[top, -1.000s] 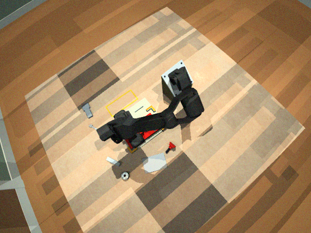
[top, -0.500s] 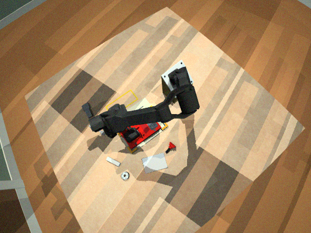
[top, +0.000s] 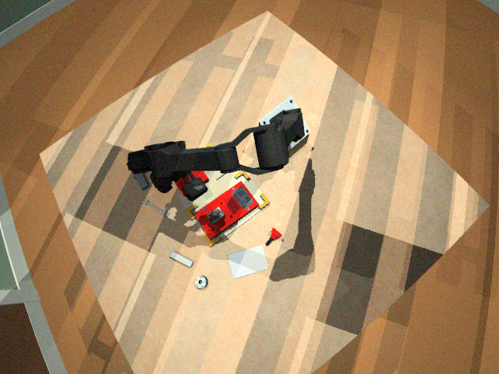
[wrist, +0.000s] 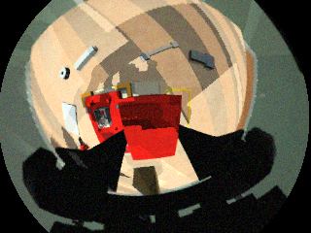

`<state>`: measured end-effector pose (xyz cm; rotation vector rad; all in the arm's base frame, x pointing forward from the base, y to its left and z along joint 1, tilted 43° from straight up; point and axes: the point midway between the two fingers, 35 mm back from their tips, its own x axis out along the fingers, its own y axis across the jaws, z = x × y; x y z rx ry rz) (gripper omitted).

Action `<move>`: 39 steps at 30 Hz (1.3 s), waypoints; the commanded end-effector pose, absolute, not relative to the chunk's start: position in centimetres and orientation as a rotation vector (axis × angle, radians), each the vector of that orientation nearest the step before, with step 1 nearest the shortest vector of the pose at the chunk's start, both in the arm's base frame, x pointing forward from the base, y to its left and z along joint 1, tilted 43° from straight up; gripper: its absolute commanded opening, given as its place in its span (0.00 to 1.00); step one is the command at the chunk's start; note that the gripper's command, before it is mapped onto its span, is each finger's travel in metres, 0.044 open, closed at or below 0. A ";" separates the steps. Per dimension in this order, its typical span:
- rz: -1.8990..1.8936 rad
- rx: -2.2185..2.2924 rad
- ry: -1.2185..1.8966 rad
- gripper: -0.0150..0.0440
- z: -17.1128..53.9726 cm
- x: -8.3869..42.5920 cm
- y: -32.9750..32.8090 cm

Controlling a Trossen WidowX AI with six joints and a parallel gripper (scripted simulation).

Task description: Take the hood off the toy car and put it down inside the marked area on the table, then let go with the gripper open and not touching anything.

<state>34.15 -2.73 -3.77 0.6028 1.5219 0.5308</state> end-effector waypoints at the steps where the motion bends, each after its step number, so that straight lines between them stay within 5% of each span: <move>1: 0.531 0.596 1.524 0.25 -5.1 33.7 -4.2; 16: 0.554 0.600 1.523 0.25 -10.4 30.1 -9.9; 39: 0.554 0.600 1.523 0.25 -11.6 30.2 -9.0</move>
